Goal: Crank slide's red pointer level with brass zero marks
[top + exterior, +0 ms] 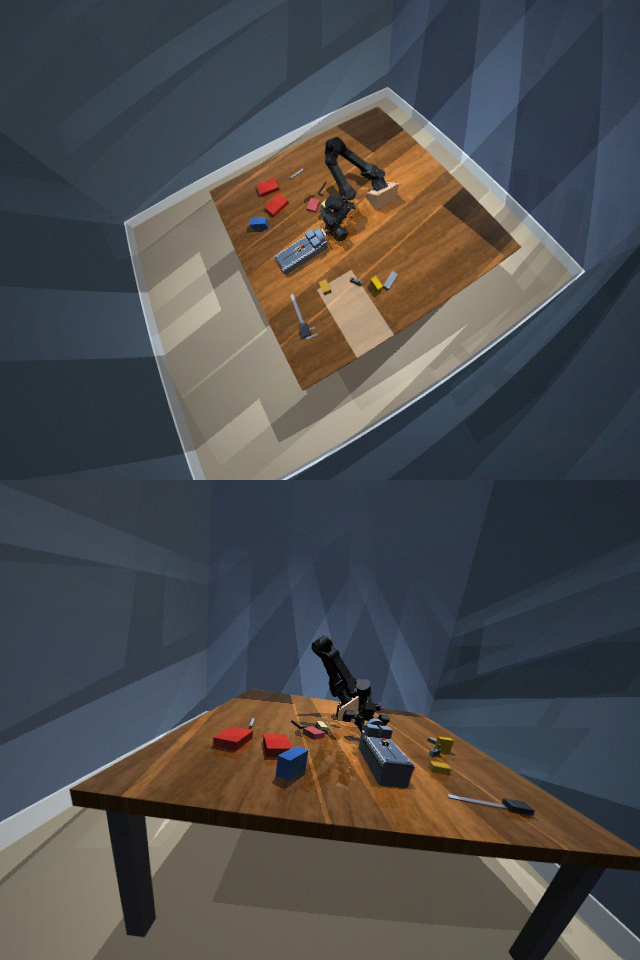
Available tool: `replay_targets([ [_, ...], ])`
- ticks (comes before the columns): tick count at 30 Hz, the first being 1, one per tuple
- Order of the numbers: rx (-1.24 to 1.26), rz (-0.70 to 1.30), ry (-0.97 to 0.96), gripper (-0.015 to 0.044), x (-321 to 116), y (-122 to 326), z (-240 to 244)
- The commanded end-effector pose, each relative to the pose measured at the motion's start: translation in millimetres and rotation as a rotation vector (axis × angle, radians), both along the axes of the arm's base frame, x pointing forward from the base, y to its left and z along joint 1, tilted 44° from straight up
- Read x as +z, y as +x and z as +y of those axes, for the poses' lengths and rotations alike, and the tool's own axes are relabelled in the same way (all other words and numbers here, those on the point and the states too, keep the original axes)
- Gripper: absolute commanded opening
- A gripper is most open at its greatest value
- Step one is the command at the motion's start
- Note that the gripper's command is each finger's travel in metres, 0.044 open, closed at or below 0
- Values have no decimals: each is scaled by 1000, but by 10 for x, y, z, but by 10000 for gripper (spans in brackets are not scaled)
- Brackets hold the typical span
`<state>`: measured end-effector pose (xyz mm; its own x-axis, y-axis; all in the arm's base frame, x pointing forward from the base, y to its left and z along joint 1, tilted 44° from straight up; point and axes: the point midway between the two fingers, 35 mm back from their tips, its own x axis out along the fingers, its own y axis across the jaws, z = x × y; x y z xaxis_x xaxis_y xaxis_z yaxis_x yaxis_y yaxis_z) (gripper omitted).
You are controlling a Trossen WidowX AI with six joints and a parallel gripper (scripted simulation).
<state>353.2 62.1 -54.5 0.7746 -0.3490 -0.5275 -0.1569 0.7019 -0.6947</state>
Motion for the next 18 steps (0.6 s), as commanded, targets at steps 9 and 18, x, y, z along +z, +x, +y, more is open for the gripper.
replay_targets([
  [9, 1, 8, 5, 0, -144, -23, 81],
  [18, 1, 8, 6, 0, -174, -33, 134],
])
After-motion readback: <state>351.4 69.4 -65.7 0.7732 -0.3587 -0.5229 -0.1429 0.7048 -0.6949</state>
